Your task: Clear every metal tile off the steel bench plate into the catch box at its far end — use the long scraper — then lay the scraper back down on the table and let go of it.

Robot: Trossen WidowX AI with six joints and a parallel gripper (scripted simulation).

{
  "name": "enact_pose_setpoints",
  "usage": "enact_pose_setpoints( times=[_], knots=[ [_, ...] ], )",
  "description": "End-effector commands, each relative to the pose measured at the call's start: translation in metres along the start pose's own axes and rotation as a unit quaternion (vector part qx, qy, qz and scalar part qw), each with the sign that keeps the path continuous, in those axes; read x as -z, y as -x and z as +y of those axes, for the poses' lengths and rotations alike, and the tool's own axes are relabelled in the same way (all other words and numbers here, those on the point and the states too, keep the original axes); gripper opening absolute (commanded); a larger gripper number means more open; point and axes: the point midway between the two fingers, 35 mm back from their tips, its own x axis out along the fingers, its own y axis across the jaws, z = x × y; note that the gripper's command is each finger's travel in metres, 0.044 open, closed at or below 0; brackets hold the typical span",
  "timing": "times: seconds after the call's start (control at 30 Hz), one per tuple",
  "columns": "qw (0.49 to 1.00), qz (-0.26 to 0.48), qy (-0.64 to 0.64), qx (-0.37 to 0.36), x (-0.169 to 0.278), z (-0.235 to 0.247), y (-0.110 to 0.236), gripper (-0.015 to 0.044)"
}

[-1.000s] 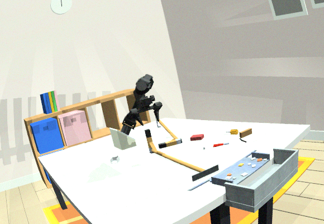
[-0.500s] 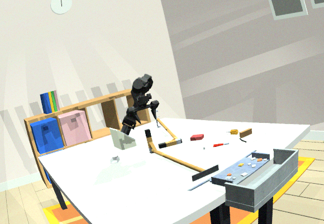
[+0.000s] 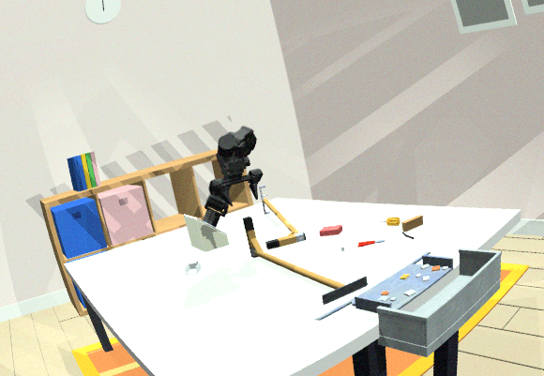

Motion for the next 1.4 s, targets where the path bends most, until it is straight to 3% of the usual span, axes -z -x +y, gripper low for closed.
enact_pose_setpoints(
  times=[0.0, 0.63, 1.37],
  knots=[
    [1.000, -0.007, 0.001, -0.002, 0.011, 0.000, 0.004, 0.0440],
    [0.999, -0.037, 0.001, -0.004, 0.045, 0.001, 0.016, 0.0440],
    [0.999, -0.036, 0.001, -0.004, 0.066, 0.000, -0.023, 0.0440]
  ],
)
